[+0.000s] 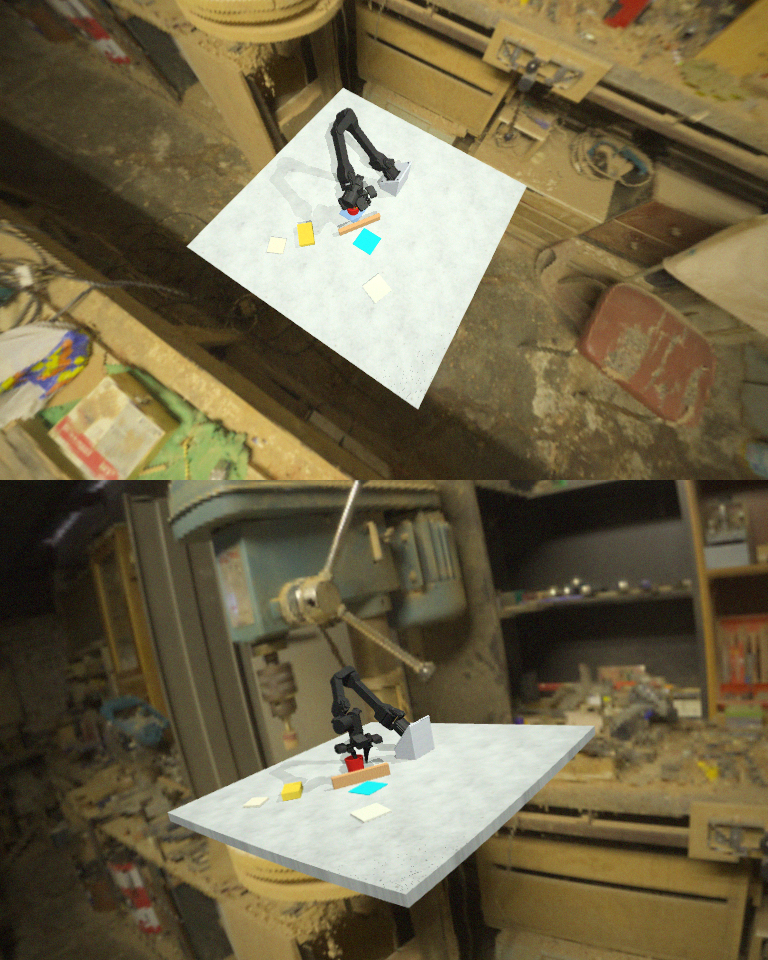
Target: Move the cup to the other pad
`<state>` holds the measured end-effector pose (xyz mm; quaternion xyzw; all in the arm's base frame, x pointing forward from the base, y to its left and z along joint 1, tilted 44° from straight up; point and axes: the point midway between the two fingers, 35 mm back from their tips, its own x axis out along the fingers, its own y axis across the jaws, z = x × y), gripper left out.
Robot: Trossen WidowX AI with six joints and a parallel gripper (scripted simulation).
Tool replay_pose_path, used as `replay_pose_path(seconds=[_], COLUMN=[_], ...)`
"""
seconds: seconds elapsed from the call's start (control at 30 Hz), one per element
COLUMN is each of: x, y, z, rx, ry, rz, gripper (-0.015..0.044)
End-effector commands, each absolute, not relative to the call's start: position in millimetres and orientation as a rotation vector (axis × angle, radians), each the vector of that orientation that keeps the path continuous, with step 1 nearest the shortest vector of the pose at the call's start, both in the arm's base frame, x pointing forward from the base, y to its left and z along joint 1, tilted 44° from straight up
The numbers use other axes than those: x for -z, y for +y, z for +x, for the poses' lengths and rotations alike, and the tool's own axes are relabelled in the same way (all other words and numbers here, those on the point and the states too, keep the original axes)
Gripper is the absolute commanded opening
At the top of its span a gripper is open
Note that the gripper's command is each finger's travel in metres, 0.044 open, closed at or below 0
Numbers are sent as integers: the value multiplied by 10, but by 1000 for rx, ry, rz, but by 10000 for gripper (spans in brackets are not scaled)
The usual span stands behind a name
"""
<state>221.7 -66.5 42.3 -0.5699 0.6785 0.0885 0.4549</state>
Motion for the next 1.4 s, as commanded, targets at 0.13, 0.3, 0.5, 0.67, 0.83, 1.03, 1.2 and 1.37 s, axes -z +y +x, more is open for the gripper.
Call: replay_pose_path(seconds=[0.13,0.3,0.5,0.67,0.83,1.03,1.2,1.37], x=[-412,-412,-412,-430,-515,-632,-733,-839], y=[-677,-677,-677,-655,-556,-425,-316,-208], z=[2213,2213,2213,2216,2222,2219,2210,2195], rx=[-218,-218,-218,-219,-224,-228,-229,-227], ry=[1675,1675,1675,1675,1674,1675,1677,1679], rz=[-1406,-1406,-1406,-1406,-1405,-1405,-1407,-1410], gripper=[122,29,0,0,0,0,0,0])
